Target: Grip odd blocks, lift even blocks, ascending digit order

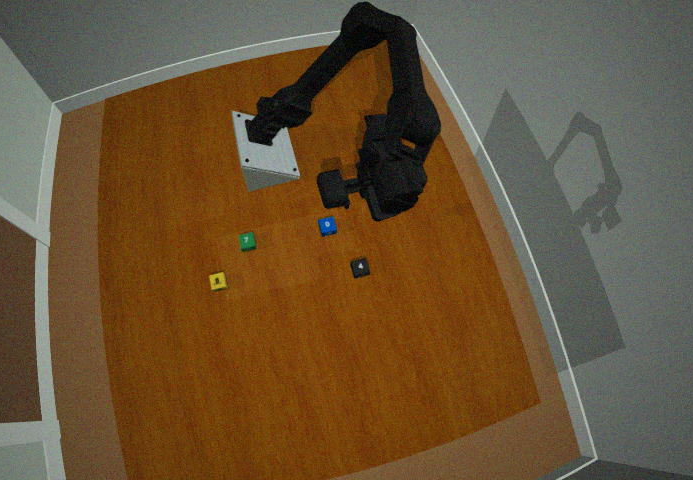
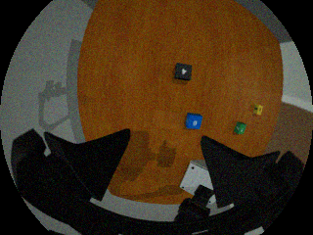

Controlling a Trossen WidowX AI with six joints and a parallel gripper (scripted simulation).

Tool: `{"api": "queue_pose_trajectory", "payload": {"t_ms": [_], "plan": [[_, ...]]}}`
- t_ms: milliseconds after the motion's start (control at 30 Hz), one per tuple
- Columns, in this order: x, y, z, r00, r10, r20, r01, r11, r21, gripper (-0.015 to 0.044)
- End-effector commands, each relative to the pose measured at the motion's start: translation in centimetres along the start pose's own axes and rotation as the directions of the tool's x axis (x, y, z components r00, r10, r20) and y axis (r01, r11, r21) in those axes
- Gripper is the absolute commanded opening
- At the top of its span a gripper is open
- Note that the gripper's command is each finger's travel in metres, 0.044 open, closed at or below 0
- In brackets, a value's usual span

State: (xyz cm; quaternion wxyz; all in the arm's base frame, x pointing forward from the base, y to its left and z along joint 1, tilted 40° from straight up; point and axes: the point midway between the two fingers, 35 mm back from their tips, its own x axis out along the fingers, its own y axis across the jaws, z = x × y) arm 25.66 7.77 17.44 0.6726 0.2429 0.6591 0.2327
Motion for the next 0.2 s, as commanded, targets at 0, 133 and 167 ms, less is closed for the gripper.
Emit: {"api": "queue_pose_trajectory", "payload": {"t_ms": [0, 133, 167], "plan": [[-0.79, 2.40, -1.11, 1.000, 0.014, -0.003, -0.014, 1.000, 0.009, 0.0400], [-0.79, 2.40, -1.11, 1.000, 0.014, -0.003, -0.014, 1.000, 0.009, 0.0400], [-0.79, 2.40, -1.11, 1.000, 0.014, -0.003, -0.014, 1.000, 0.009, 0.0400]]}}
